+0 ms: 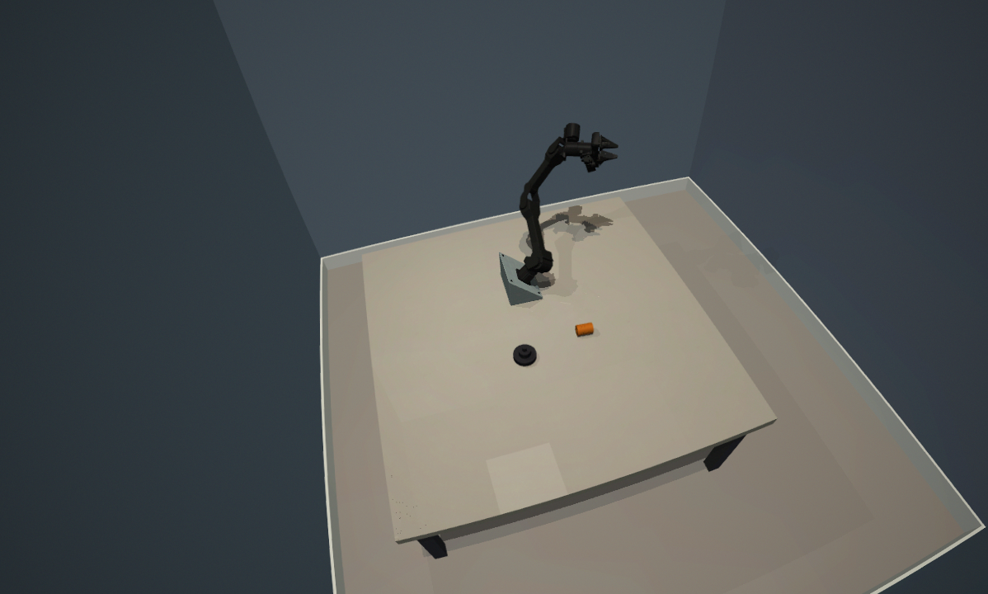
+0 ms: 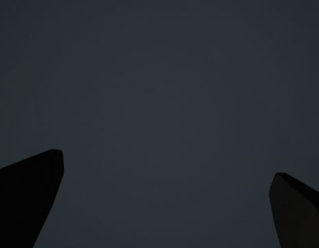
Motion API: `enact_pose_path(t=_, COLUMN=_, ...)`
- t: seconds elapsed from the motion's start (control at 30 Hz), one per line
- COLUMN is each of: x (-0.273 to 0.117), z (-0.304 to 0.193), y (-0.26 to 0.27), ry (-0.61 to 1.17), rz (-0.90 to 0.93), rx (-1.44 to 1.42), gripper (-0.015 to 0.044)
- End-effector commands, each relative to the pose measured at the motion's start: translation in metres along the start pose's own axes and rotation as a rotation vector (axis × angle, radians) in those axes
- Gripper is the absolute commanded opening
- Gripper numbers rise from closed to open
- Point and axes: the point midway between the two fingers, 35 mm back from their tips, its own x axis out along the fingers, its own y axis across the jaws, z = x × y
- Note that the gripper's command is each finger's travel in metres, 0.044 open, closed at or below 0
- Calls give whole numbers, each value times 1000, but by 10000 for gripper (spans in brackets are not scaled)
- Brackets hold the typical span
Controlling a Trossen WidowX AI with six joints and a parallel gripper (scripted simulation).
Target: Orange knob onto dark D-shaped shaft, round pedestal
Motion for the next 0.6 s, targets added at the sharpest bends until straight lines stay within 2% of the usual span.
enact_pose_path(t=0.0, x=4, z=4, y=2, ry=-12, rz=-1, rx=-3, gripper=426)
enact_pose_path(t=0.1, x=51, z=54, y=26, ry=-170, rz=-17, rx=-42, gripper=440)
enact_pose_path(t=0.37, x=98, z=125, y=57, ry=-360, rz=-33, rx=-60, gripper=440)
enact_pose_path(t=0.57, x=135, z=223, y=85, ry=-598, rz=-90, rx=-61, gripper=440)
